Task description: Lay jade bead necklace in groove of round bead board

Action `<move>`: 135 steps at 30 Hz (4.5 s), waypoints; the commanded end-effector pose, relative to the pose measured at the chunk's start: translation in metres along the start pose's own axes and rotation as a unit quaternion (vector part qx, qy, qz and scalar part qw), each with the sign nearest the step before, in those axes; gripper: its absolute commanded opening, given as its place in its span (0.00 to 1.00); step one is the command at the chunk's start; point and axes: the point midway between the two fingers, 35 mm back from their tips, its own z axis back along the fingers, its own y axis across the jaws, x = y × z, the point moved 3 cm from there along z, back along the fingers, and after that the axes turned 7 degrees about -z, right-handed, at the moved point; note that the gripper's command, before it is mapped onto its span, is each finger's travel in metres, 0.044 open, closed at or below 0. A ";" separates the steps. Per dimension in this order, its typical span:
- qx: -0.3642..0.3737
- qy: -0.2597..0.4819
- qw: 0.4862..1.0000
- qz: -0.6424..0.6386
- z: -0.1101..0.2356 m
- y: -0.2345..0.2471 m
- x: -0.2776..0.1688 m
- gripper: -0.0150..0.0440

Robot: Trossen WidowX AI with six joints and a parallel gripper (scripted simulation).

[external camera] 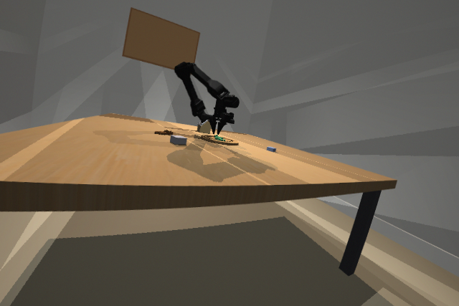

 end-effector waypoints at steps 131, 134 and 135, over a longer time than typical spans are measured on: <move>-0.005 0.002 0.977 -0.213 0.014 -0.002 0.038 0.90; -0.005 0.001 0.949 -0.314 0.022 -0.014 0.057 0.90; -0.006 0.000 0.938 -0.347 0.025 -0.018 0.063 0.90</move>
